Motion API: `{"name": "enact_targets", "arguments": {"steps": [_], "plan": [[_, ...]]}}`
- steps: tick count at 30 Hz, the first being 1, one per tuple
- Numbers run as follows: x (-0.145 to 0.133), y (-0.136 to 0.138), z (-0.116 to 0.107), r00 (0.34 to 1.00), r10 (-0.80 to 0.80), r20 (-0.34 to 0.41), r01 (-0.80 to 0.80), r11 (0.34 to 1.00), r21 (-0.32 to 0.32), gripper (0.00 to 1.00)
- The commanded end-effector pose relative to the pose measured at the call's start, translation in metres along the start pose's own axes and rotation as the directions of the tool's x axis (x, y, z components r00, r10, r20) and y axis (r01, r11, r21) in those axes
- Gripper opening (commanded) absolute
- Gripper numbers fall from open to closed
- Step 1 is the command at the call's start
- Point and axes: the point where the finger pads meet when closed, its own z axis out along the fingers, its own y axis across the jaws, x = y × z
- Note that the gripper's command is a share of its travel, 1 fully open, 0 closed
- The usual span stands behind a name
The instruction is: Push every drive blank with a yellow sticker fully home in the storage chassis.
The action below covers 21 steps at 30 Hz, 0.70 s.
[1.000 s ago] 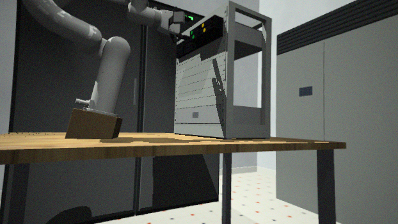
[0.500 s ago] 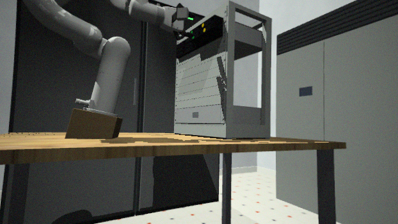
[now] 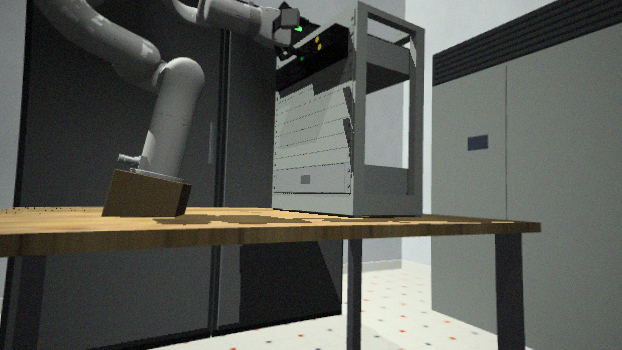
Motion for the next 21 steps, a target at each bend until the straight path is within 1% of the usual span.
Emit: {"name": "enact_targets", "arguments": {"steps": [1,21], "plan": [[0.0034,-0.0009,0.0,0.999,0.003,0.034,-0.004,1.0,0.001,1.0],[0.0054,-0.001,0.0001,0.999,0.003,0.034,-0.004,1.0,0.002,1.0]]}}
